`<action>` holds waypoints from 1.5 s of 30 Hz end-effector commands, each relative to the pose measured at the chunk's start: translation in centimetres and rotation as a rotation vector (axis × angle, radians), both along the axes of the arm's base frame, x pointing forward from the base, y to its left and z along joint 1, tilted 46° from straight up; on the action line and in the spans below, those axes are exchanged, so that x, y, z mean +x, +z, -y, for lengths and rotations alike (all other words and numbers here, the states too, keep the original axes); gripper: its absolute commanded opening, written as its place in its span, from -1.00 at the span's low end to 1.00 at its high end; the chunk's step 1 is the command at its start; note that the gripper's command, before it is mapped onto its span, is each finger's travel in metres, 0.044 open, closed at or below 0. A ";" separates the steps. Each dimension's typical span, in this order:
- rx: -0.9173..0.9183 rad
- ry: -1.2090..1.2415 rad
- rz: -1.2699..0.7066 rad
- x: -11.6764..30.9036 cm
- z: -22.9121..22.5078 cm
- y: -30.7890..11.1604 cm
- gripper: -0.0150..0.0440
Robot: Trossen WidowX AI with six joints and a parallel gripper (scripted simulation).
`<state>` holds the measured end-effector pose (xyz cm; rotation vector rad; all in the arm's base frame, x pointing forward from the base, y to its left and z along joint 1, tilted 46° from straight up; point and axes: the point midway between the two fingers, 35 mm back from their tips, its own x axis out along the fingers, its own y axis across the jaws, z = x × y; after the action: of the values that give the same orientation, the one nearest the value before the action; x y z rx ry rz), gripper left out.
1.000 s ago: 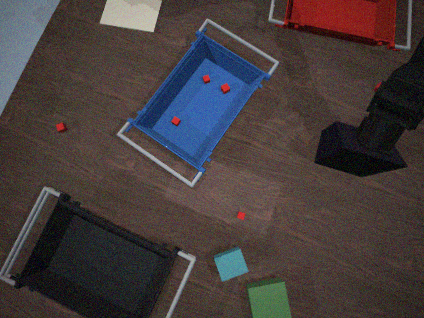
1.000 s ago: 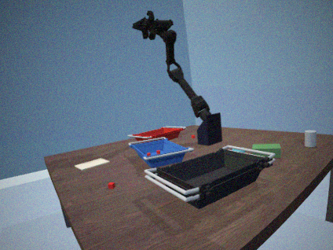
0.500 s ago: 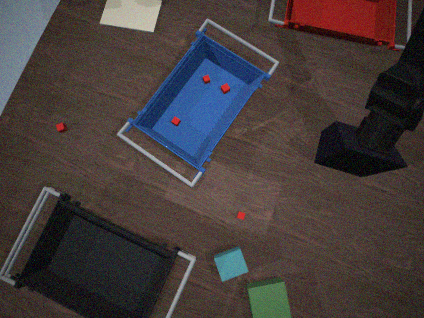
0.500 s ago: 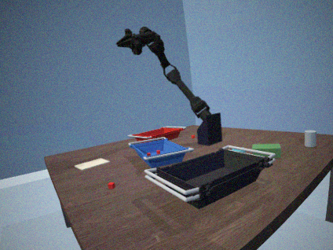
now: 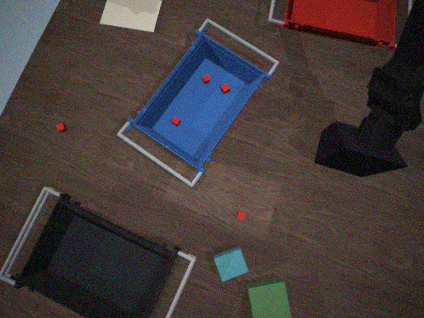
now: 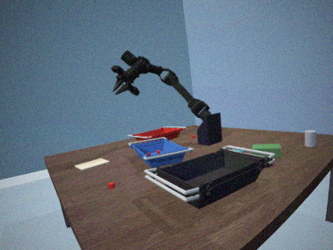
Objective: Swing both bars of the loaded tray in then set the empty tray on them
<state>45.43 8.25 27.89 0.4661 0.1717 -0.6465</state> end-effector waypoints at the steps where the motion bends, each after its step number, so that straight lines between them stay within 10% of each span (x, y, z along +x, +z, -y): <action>1: -0.198 -0.009 -0.350 -1.4 5.7 -4.8 -0.19; 14: -0.387 0.108 -1.335 -12.6 18.7 -14.0 -0.19; 45: -0.388 0.110 -1.347 -12.4 22.9 -18.2 -0.19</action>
<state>32.86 -14.94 9.86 -0.4182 1.3078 -0.7871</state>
